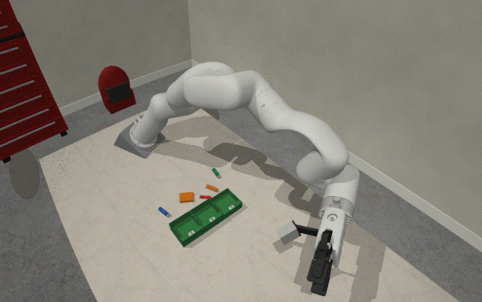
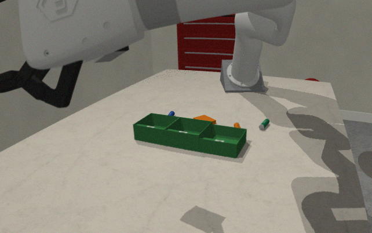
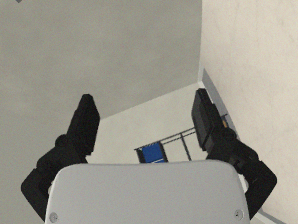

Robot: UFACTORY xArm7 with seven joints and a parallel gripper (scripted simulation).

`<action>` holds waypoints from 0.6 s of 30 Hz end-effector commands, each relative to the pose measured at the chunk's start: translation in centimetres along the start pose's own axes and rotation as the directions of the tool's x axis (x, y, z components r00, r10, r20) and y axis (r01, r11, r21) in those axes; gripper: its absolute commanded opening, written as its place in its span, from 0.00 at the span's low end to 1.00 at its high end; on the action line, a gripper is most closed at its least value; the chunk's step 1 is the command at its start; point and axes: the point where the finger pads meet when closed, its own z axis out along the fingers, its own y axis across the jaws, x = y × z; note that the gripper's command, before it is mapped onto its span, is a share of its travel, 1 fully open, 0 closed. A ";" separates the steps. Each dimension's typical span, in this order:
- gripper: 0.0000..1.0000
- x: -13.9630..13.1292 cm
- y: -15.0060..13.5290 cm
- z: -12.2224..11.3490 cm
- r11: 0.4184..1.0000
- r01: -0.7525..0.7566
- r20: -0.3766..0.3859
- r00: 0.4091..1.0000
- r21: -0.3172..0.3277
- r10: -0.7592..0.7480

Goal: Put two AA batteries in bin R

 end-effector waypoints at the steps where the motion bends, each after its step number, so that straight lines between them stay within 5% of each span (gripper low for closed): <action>1: 1.00 -0.1 -0.3 -0.1 1.000 -0.005 0.002 1.000 0.002 0.005; 17: 1.00 -0.1 -0.3 -0.1 1.000 -0.005 0.002 1.000 0.002 0.005; 18: 0.07 0.1 0.5 0.1 1.000 -0.005 0.002 1.000 0.002 0.005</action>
